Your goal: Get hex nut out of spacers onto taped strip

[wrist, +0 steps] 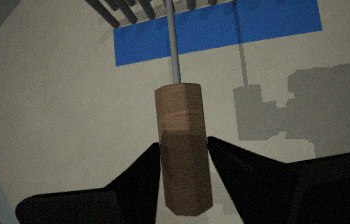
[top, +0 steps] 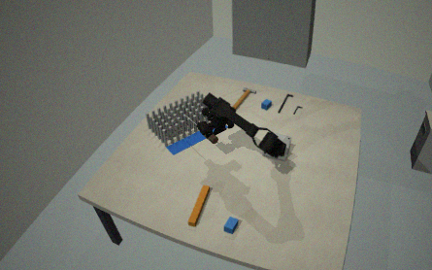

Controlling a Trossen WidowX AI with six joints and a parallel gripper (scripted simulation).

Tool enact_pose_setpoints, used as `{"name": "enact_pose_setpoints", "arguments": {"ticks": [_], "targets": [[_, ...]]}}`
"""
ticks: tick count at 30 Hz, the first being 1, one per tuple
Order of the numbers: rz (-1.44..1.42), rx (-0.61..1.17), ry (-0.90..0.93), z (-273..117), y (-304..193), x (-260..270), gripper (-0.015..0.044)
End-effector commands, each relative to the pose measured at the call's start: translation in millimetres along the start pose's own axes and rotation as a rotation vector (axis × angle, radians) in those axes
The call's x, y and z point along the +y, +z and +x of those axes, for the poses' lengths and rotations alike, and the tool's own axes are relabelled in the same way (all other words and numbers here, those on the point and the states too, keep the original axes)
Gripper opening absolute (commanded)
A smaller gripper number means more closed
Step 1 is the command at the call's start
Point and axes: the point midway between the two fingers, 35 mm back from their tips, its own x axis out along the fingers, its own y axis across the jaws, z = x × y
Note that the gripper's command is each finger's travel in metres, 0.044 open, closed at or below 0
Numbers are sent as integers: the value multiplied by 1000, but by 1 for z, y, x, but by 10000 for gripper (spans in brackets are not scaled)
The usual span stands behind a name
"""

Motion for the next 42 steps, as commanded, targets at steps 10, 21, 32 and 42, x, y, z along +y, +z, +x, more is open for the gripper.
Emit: {"name": "enact_pose_setpoints", "arguments": {"ticks": [10,21,32,42], "targets": [[-2,-9,-2,50,-17,-12,0],[3,-9,20,86,-39,-23,0],[6,-9,27,93,-42,-26,0],[6,-9,27,95,-37,-26,0]]}}
